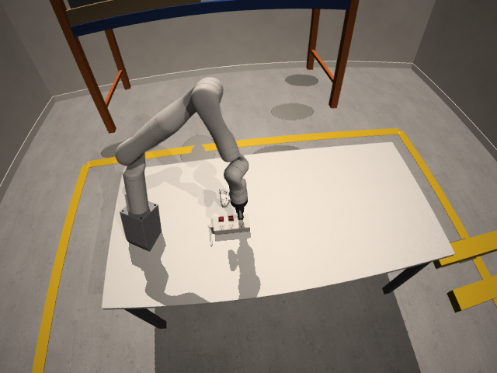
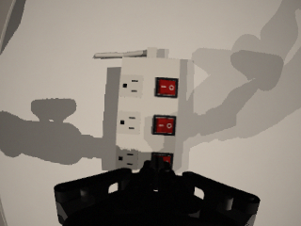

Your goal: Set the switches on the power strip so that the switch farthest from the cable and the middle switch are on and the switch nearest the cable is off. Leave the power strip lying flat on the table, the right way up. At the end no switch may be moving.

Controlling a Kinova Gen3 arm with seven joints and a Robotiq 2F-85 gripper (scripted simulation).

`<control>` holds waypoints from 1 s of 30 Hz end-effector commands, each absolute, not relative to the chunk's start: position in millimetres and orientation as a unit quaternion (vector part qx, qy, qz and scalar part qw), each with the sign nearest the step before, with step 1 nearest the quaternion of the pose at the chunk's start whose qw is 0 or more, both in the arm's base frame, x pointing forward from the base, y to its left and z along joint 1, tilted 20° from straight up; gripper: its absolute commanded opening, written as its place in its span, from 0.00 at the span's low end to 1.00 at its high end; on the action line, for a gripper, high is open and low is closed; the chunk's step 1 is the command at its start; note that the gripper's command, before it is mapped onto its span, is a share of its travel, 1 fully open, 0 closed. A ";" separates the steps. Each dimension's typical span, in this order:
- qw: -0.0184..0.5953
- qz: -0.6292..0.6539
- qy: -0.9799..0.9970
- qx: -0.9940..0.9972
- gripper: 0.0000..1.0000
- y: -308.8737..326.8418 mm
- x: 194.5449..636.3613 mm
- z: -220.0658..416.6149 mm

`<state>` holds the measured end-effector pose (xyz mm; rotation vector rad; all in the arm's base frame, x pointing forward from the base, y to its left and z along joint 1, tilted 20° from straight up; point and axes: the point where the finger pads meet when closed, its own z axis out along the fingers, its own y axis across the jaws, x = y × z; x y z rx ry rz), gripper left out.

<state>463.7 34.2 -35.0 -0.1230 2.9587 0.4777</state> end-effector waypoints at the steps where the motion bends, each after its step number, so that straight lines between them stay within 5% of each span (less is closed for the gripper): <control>1: 0.073 0.159 0.984 -0.035 0.00 34.5 464.6 -34.7; 30: 0.074 0.159 0.984 -0.034 0.00 35.3 466.0 -39.4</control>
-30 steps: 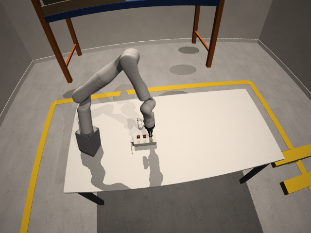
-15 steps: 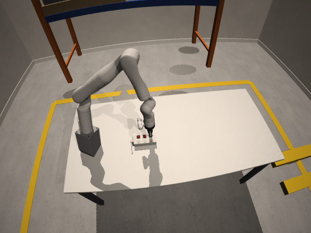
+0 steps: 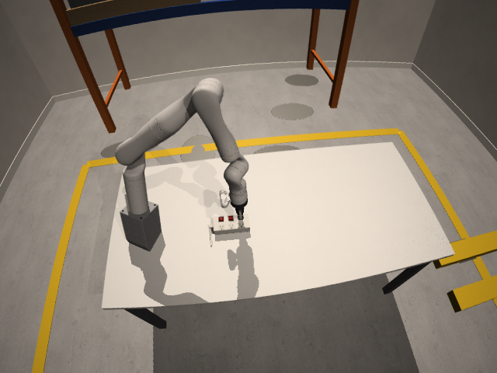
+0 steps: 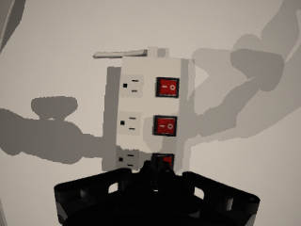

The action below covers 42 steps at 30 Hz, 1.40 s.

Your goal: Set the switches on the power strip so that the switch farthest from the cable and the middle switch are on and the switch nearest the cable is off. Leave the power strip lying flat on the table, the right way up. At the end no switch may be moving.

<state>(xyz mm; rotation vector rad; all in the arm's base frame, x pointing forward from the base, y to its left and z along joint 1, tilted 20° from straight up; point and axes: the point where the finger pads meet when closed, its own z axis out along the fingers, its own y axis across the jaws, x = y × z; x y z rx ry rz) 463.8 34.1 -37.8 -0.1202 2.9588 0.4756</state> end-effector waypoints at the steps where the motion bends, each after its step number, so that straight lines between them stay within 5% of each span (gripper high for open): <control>1: 0.074 0.159 0.984 -0.034 0.00 35.4 466.3 -39.8; 42: 0.070 0.162 0.984 -0.036 0.00 36.8 463.2 -36.6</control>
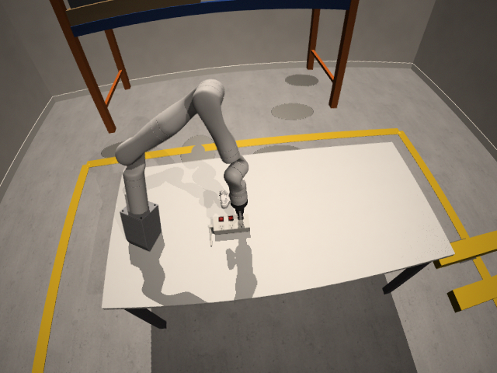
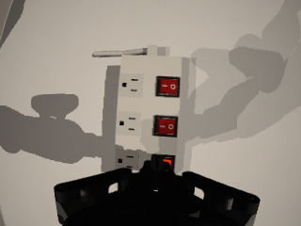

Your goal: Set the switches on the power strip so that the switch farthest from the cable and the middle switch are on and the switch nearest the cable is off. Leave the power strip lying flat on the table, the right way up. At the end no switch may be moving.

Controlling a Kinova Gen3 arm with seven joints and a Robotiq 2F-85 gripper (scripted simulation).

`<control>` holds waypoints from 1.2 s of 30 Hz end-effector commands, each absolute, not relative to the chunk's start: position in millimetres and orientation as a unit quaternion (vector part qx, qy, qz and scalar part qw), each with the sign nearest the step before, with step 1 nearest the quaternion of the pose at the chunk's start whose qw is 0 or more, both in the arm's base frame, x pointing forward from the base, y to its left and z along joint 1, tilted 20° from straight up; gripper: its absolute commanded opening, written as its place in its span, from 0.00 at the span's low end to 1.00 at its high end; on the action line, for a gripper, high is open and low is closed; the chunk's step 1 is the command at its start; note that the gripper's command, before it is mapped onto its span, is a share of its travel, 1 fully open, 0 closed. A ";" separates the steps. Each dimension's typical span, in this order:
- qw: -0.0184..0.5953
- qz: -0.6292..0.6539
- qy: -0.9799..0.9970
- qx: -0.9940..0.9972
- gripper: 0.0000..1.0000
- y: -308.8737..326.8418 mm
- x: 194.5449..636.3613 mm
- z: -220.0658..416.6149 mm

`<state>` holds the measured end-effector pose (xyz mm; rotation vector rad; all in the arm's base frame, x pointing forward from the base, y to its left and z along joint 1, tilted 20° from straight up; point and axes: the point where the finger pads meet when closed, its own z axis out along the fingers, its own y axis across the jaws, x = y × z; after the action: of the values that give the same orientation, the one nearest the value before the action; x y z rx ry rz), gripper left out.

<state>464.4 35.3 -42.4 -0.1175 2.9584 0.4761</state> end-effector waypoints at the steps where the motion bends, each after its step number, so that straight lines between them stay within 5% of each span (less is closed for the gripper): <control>1: 0.070 0.162 0.984 -0.036 0.00 36.1 462.3 -34.5; 36: 0.071 0.162 0.984 -0.036 0.00 26.2 459.1 -5.5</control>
<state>461.8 27.8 -6.6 -0.1263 2.9513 0.4821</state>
